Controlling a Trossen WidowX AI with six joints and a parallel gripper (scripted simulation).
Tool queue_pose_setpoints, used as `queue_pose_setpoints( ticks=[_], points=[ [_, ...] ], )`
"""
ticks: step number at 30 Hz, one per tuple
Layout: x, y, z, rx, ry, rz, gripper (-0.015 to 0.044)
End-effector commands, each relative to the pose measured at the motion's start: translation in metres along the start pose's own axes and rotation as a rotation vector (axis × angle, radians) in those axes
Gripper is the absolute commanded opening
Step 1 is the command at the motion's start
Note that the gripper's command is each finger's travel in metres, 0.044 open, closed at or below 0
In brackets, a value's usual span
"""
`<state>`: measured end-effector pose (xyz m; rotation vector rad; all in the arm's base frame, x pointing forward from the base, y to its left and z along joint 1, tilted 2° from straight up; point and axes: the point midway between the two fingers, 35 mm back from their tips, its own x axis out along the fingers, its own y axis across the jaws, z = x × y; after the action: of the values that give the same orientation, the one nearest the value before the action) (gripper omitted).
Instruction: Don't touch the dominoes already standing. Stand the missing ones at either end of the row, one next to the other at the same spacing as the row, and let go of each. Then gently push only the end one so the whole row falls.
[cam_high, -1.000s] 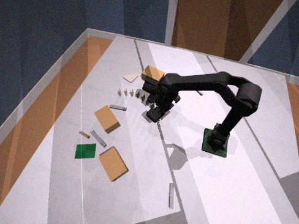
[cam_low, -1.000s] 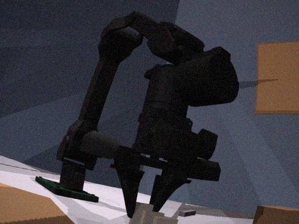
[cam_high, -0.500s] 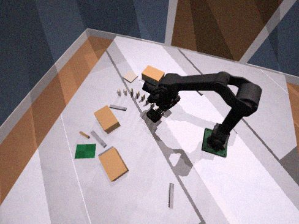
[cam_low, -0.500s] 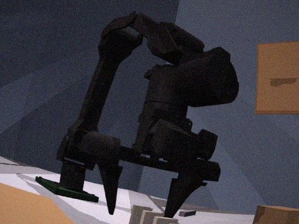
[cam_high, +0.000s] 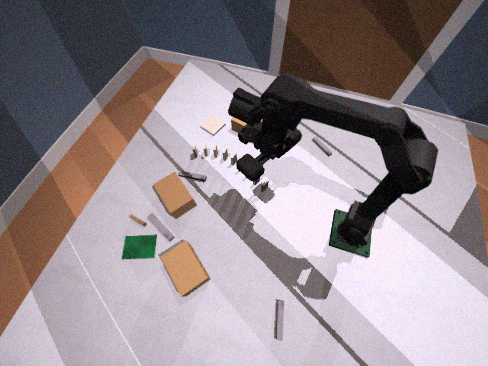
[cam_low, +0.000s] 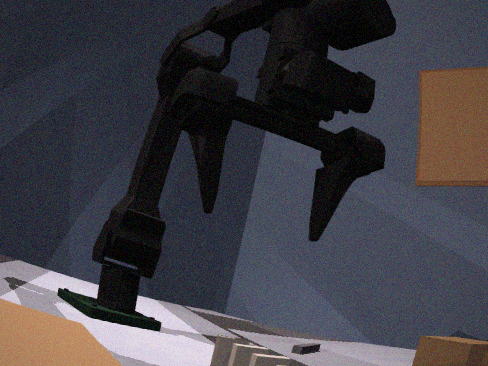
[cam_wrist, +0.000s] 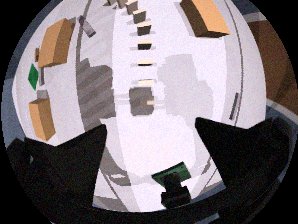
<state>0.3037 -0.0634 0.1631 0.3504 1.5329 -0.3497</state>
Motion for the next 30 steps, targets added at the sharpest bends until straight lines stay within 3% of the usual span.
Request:
queue_pose_setpoints(
  ticks=[1,2,5,19,30],
  points=[
    [-0.016,-0.002,-0.005,0.0,0.01,-0.002,0.044],
    [-0.016,-0.002,-0.005,0.0,0.01,-0.002,0.044],
    [-0.011,-0.001,-0.008,-0.143,0.01,-0.001,0.0361],
    [0.044,-0.001,-0.041,-1.504,0.01,0.008,0.0],
    [0.046,-0.001,-0.043,-1.567,0.009,0.009,0.0]
  ],
)
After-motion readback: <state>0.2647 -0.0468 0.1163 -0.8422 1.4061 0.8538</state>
